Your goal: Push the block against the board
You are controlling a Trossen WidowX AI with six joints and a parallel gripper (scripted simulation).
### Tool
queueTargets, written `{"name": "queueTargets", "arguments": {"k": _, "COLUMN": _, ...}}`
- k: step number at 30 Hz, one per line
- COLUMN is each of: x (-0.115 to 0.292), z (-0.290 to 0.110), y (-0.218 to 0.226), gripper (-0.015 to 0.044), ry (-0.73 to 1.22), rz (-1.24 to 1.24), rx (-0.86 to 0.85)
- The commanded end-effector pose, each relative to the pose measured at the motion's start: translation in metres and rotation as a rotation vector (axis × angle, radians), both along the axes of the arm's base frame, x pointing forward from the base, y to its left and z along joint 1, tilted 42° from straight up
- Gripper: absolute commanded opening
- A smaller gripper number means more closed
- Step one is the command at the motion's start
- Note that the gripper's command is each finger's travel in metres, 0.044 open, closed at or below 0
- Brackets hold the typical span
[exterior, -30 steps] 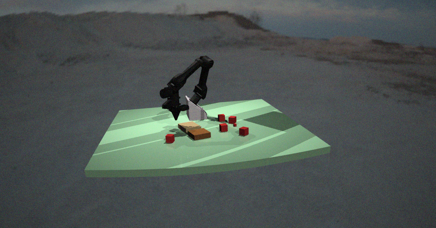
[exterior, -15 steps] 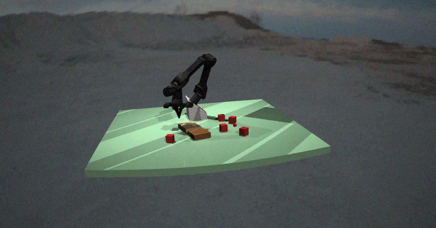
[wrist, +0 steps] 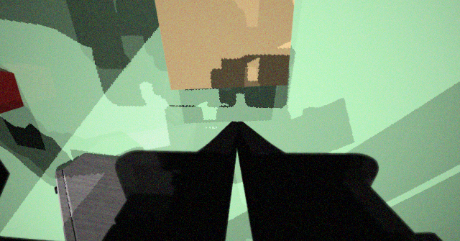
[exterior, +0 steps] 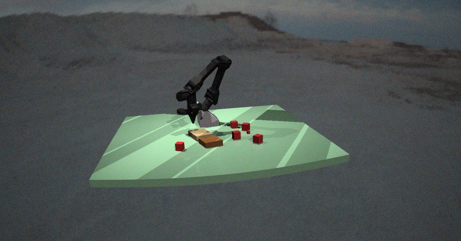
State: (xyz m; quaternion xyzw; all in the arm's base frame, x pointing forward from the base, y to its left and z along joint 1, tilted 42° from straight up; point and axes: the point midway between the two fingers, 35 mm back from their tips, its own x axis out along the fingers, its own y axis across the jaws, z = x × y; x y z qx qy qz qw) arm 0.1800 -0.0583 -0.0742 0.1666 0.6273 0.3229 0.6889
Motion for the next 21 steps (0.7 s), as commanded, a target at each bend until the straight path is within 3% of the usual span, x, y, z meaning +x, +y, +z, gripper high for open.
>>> {"name": "queueTargets", "arguments": {"k": 1, "x": -0.008, "z": 0.001, "y": 0.004, "gripper": 0.0, "ry": -0.031, "rz": 0.046, "rx": 0.001}}
{"name": "queueTargets", "arguments": {"k": 4, "x": -0.007, "z": -0.001, "y": 0.006, "gripper": 0.0, "ry": -0.031, "rz": 0.046, "rx": 0.001}}
{"name": "queueTargets", "arguments": {"k": 9, "x": -0.008, "z": -0.039, "y": 0.04, "gripper": 0.0, "ry": -0.032, "rz": 0.046, "rx": 0.005}}
{"name": "queueTargets", "arguments": {"k": 21, "x": -0.002, "z": -0.039, "y": 0.042, "gripper": 0.0, "ry": -0.032, "rz": 0.046, "rx": 0.004}}
